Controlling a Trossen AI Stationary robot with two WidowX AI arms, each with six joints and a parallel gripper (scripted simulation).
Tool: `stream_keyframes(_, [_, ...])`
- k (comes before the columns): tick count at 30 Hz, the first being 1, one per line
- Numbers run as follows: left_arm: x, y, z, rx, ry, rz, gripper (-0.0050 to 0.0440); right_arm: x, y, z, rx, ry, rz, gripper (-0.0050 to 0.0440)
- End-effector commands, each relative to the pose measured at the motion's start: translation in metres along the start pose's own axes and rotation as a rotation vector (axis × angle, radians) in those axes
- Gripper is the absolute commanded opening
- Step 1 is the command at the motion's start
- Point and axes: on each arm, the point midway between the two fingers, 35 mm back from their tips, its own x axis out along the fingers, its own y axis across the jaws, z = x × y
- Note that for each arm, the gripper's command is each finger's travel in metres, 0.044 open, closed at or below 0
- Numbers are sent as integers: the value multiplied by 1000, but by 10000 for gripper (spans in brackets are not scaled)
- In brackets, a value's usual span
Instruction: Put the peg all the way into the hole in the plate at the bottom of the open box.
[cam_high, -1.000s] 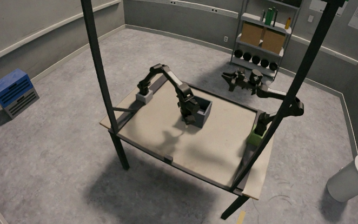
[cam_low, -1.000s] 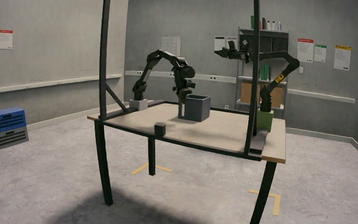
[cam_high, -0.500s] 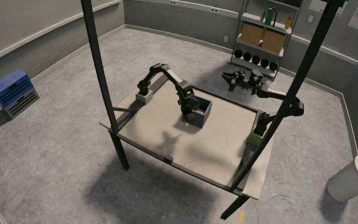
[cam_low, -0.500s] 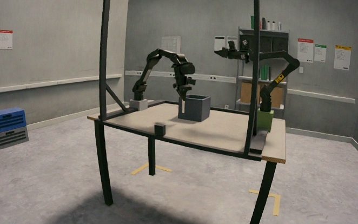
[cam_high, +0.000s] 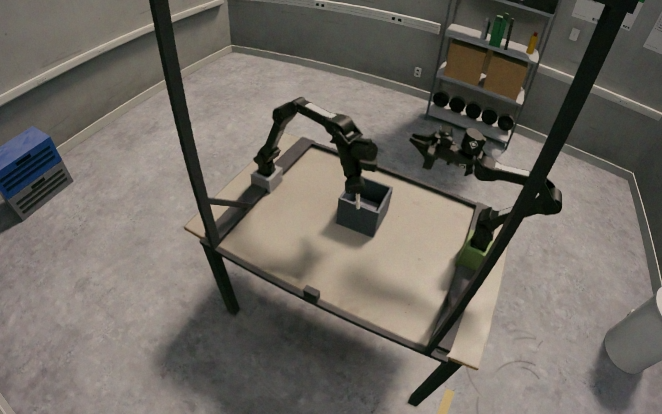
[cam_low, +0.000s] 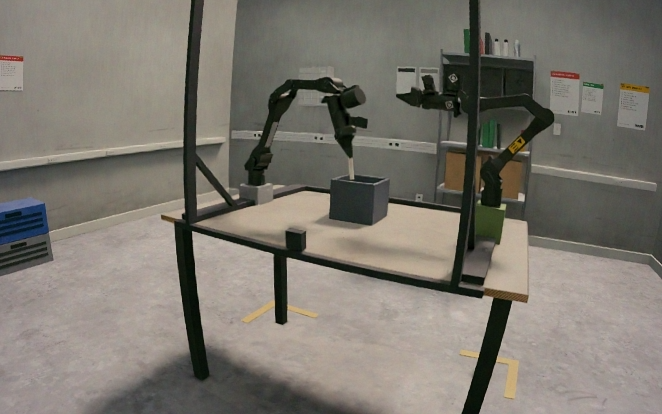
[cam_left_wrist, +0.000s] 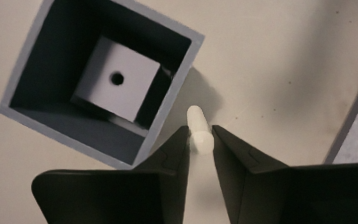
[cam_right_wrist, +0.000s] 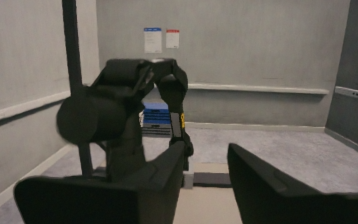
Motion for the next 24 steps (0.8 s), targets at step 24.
stream_keyframes(24, [30,79,46,494,61,-33,-50,-2,0,8,-4,-22,2,126])
